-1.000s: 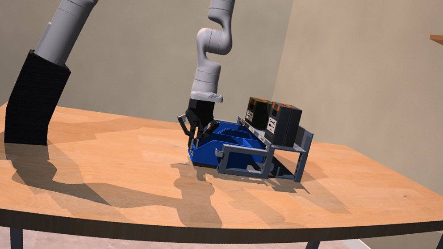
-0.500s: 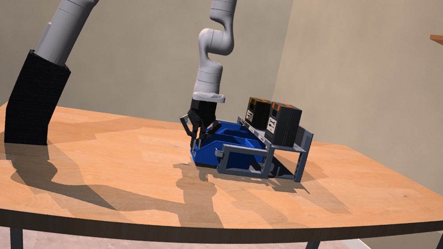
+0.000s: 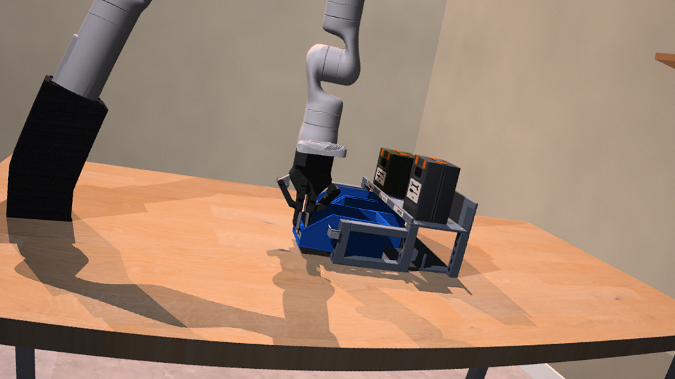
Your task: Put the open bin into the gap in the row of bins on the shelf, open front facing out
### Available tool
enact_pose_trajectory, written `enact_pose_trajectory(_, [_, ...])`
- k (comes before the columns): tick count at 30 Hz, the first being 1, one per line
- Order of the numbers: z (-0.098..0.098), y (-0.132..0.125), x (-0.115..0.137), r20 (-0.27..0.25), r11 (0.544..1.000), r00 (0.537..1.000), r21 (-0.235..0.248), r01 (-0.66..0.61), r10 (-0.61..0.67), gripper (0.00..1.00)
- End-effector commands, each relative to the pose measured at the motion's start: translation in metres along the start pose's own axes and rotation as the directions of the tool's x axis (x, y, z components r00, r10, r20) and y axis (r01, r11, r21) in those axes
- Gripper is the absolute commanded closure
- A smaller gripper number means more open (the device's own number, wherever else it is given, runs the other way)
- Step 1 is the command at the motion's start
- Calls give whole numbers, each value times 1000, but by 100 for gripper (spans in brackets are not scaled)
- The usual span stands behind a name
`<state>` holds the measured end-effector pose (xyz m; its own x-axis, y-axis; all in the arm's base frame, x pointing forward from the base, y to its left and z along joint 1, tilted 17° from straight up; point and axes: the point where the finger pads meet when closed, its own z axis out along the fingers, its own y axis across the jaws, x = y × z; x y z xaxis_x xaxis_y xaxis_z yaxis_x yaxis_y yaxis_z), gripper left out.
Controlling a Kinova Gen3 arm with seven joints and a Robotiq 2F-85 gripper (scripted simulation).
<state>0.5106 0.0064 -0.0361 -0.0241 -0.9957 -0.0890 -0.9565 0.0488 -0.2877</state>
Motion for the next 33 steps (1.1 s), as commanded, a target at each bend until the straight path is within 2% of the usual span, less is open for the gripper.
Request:
enact_pose_trajectory(1, [-1, -7, 0, 2, 1000, 1000, -7, 1, -1, 90])
enact_pose_trajectory(12, [-1, -7, 0, 2, 1000, 1000, -7, 1, -1, 90])
enact_pose_trajectory(17, [-1, -17, -1, 2, 1000, 1000, -6, 1, -1, 90])
enact_pose_trajectory(29, [-1, -17, -1, 2, 1000, 1000, -6, 1, -1, 90])
enact_pose_trajectory(33, [-1, -24, -1, 2, 1000, 1000, -7, 1, -1, 90])
